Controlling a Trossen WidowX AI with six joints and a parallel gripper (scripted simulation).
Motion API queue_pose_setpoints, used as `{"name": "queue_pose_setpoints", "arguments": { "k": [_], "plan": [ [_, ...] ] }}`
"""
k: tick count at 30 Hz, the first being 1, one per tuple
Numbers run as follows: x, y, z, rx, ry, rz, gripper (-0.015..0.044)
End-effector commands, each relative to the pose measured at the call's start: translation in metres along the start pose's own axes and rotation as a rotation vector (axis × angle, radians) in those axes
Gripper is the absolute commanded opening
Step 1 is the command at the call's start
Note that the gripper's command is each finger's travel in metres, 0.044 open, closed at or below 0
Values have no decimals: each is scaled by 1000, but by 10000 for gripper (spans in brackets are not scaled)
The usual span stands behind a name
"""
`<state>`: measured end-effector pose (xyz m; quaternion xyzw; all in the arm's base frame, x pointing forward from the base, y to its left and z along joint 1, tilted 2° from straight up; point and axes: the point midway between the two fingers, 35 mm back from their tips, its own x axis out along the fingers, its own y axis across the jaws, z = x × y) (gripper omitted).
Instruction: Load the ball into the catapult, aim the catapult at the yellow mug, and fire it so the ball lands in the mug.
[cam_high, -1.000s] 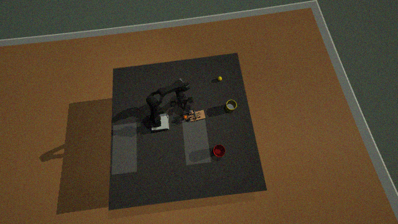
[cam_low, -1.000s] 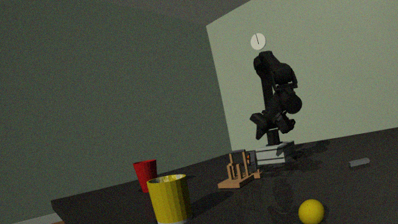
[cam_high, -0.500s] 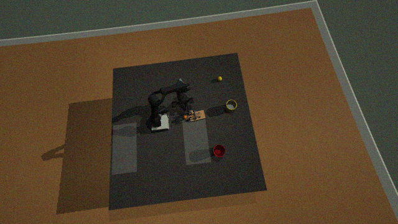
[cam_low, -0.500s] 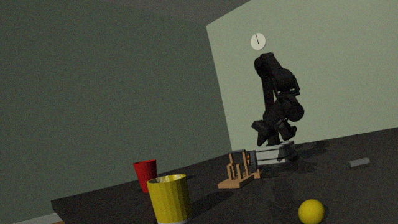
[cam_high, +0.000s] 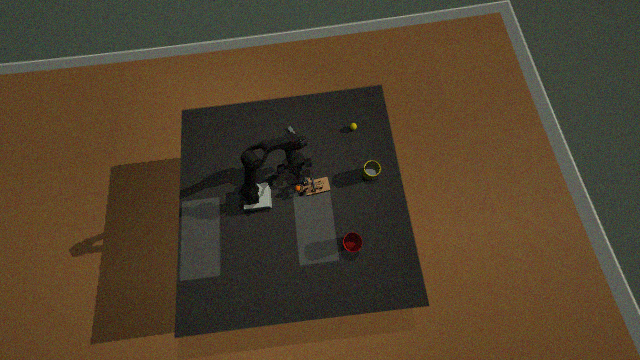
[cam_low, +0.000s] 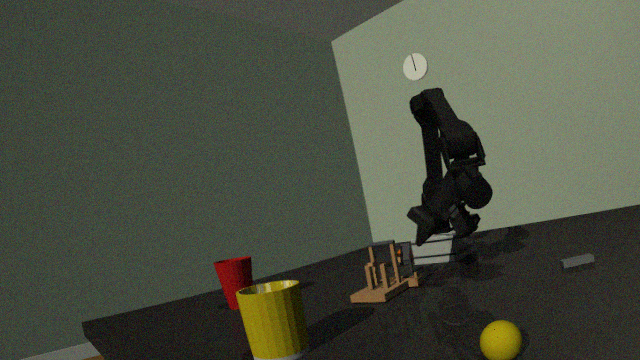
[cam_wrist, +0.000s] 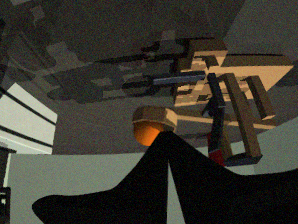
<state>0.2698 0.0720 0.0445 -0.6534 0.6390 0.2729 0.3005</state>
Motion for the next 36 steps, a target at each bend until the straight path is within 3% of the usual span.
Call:
{"name": "queue_pose_setpoints", "arguments": {
  "k": [1, 36],
  "plan": [
    [6, 1, 4, -5, 6, 2, 0],
    [50, 5, 47, -5, 6, 2, 0]
  ]
}}
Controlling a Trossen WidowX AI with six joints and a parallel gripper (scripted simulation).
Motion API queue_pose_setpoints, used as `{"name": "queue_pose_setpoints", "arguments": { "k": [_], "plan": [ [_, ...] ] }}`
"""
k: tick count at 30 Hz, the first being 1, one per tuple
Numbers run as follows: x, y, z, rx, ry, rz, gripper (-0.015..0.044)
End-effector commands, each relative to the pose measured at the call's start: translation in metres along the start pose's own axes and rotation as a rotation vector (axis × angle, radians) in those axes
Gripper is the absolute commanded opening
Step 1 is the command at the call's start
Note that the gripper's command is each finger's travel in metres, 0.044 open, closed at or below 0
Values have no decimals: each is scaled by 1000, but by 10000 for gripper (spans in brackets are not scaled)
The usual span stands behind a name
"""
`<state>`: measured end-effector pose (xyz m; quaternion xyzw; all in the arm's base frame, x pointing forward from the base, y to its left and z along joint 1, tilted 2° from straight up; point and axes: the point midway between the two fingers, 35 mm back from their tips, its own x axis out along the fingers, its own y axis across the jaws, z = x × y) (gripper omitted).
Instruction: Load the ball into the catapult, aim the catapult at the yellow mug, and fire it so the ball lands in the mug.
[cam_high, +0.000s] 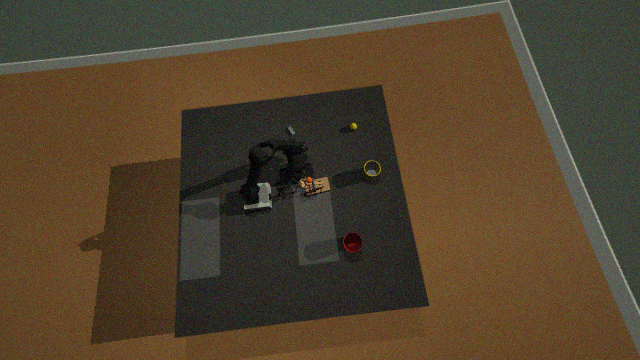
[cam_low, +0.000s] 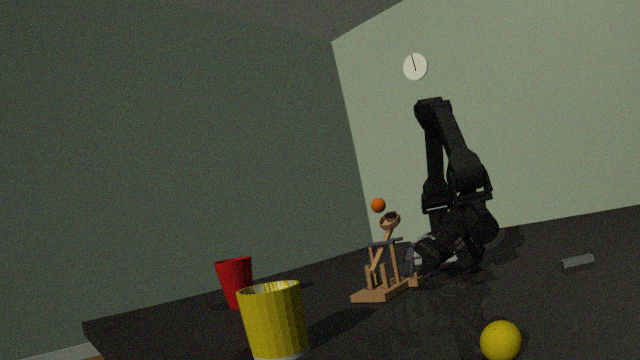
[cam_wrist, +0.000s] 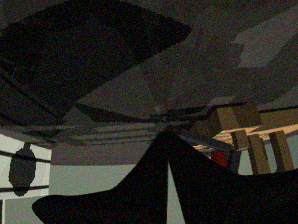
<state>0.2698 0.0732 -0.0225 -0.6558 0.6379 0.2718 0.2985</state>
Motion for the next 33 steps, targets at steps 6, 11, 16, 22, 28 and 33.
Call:
{"name": "queue_pose_setpoints", "arguments": {
  "k": [6, 11, 16, 22, 28, 33],
  "plan": [
    [-88, -4, -26, 1, -5, 0, 0],
    [-129, 1, -45, 2, -6, -2, 0],
    [-113, -7, -35, 33, -26, -4, 105],
    [-113, -31, -35, 187, -119, 18, 263],
    [-116, -61, -38, 358, -228, 27, 420],
    [-119, -88, -43, 500, -318, 32, 440]
  ]
}}
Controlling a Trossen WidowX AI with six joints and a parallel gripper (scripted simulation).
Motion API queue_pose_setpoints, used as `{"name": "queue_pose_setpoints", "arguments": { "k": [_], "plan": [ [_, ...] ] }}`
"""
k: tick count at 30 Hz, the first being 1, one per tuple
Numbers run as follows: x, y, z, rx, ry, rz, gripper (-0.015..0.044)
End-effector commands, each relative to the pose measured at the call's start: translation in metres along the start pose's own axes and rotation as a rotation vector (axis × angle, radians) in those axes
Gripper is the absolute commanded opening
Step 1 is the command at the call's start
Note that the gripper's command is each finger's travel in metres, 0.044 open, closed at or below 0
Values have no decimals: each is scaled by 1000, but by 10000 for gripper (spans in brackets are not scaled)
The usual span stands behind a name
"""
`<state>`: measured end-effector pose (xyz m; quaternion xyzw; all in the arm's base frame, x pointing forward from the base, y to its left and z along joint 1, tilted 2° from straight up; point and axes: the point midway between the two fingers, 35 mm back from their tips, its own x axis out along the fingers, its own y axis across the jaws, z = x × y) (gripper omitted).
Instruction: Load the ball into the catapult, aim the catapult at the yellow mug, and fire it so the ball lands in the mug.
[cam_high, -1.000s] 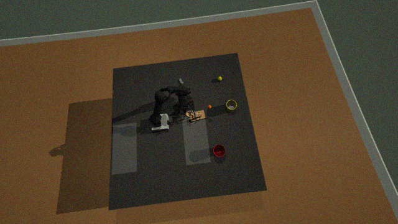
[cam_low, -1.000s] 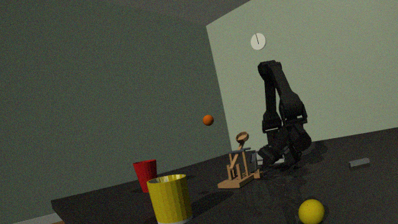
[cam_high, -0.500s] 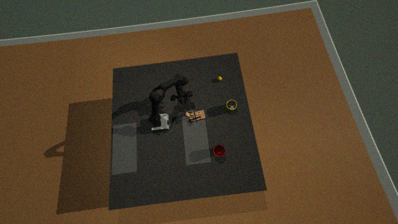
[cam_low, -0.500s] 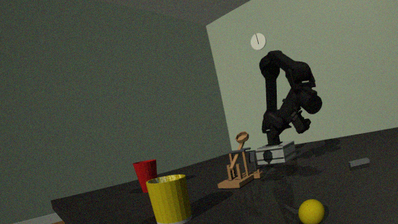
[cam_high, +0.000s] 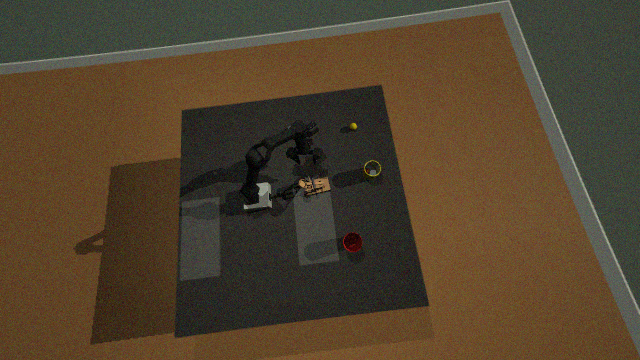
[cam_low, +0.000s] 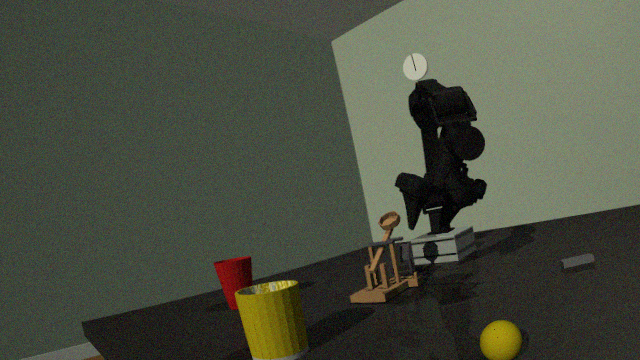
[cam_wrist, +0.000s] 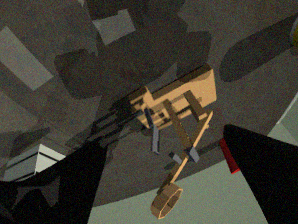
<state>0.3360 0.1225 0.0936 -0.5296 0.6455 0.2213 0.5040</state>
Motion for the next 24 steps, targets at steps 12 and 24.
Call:
{"name": "queue_pose_setpoints", "arguments": {
  "k": [12, 24],
  "plan": [
    [-13, -84, 12, 420, -268, 23, 440],
    [-27, -156, 0, 724, -467, 23, 440]
  ]
}}
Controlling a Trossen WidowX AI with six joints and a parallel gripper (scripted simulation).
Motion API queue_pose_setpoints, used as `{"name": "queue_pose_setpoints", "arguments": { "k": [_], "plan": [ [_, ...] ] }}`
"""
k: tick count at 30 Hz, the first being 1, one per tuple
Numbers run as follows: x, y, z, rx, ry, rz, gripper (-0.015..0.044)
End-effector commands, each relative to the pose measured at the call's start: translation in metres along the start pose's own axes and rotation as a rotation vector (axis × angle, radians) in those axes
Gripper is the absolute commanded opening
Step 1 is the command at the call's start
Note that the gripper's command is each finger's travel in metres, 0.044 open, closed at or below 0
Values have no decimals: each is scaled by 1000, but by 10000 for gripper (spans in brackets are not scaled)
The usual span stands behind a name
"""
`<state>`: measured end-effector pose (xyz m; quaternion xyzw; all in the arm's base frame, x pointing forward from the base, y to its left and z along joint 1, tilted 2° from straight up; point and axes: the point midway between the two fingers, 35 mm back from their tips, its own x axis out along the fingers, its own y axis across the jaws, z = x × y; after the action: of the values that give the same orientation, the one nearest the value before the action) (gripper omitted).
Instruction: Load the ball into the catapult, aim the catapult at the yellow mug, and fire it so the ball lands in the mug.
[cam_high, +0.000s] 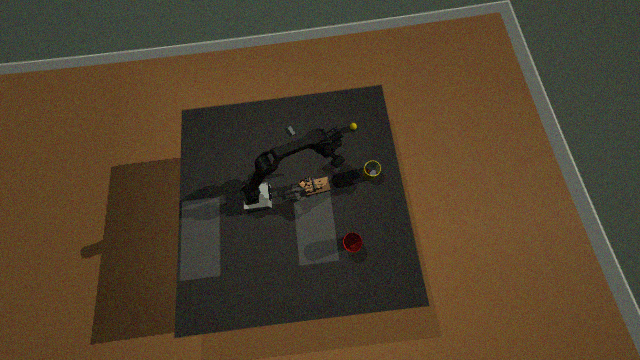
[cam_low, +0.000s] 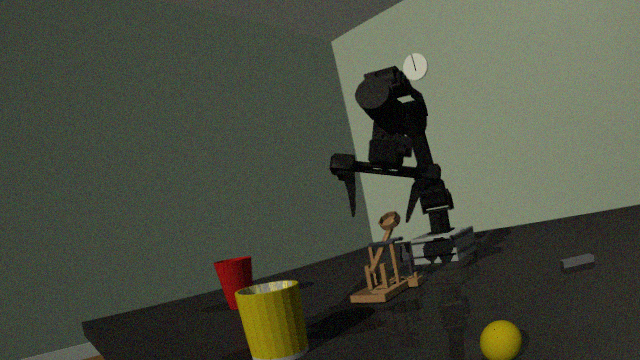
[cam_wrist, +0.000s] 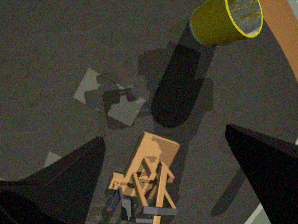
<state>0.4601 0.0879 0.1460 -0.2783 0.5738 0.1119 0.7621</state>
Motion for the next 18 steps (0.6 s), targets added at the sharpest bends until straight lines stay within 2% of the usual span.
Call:
{"name": "queue_pose_setpoints", "arguments": {
  "k": [1, 18],
  "plan": [
    [-5, -22, 14, 95, -77, 2, 440],
    [-44, -141, 47, 464, -419, 4, 440]
  ]
}}
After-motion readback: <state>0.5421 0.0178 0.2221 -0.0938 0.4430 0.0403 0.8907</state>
